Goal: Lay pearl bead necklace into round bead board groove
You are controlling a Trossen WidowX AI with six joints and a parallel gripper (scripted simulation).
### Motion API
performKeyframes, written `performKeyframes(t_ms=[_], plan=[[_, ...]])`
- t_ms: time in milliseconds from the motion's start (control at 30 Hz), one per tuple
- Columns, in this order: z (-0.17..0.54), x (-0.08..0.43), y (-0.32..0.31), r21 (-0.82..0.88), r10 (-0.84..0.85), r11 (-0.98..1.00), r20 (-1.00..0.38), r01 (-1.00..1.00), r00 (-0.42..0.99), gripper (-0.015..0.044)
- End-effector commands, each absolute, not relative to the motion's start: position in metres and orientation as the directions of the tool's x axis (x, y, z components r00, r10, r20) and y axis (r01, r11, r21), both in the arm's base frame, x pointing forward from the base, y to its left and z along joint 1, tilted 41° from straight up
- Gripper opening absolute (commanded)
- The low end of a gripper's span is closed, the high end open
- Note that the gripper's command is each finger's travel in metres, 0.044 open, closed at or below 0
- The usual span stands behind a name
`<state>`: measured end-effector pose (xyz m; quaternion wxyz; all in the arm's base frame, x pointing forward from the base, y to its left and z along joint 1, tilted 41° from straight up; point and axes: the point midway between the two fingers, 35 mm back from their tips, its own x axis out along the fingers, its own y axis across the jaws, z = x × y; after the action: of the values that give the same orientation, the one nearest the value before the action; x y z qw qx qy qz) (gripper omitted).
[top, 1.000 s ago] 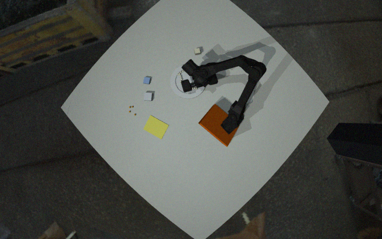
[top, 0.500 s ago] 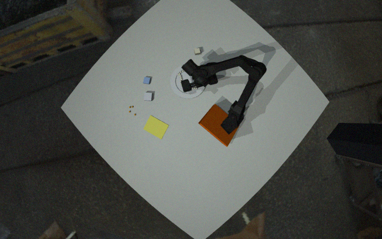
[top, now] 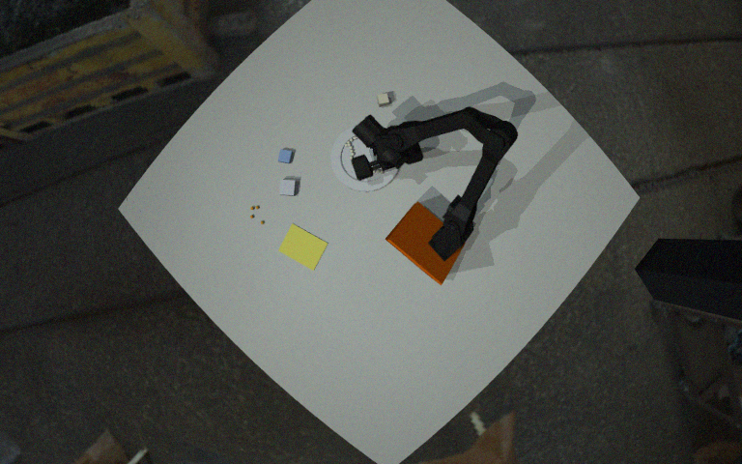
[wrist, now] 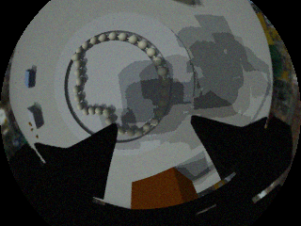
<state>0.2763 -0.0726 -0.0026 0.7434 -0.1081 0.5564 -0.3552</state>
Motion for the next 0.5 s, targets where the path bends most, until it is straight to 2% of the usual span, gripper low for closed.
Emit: performKeyframes(t_ms=[0,133,267,467], plan=[[-0.002,0.277,-0.063,-0.623,-0.648,0.76,-0.751,0.185,0.132,0.0335],[-0.001,0.276,-0.045,-0.654,-0.646,0.706,-0.752,-0.272,0.132,0.023],[0.0,0.273,-0.03,-0.557,-0.647,0.514,-0.751,-0.653,0.132,0.0125],[0.0,0.273,-0.027,-0.53,-0.647,0.47,-0.751,-0.706,0.132,0.012]])
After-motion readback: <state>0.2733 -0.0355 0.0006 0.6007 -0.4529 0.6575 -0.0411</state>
